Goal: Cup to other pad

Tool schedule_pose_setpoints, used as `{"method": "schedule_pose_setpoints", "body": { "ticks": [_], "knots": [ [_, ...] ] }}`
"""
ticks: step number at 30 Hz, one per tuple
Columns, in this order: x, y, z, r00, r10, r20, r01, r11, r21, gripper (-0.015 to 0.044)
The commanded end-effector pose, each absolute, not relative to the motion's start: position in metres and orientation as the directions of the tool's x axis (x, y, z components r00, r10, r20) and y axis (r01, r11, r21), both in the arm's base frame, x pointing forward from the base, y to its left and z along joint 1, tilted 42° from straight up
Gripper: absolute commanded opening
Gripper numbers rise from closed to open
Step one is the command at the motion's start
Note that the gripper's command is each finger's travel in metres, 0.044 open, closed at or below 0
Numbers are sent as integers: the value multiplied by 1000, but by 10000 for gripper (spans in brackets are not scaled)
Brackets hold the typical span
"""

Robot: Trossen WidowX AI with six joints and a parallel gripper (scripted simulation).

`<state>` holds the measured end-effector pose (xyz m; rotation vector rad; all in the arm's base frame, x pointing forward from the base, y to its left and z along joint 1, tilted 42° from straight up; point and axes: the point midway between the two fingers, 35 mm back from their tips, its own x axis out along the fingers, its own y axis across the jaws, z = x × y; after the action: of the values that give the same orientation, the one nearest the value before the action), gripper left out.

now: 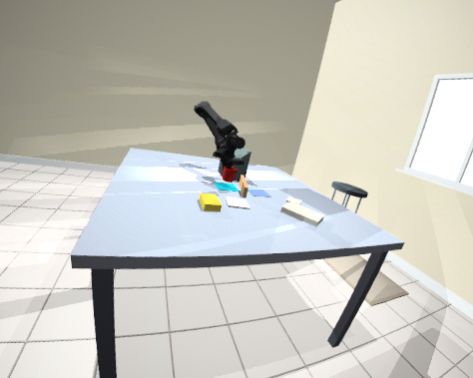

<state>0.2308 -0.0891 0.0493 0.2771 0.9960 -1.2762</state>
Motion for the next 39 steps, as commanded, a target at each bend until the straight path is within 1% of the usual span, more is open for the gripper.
{"method": "schedule_pose_setpoints", "body": {
  "ticks": [1,20,37,39],
  "knots": [
    [228,-94,43,-52,-668,-742,878,323,-352,0],
    [224,-111,26,-52,-670,-740,878,322,-353,0],
    [226,-110,29,-44,-668,-743,884,320,-341,0],
    [226,-110,29,-44,-668,-743,884,320,-341,53]
  ]
}}
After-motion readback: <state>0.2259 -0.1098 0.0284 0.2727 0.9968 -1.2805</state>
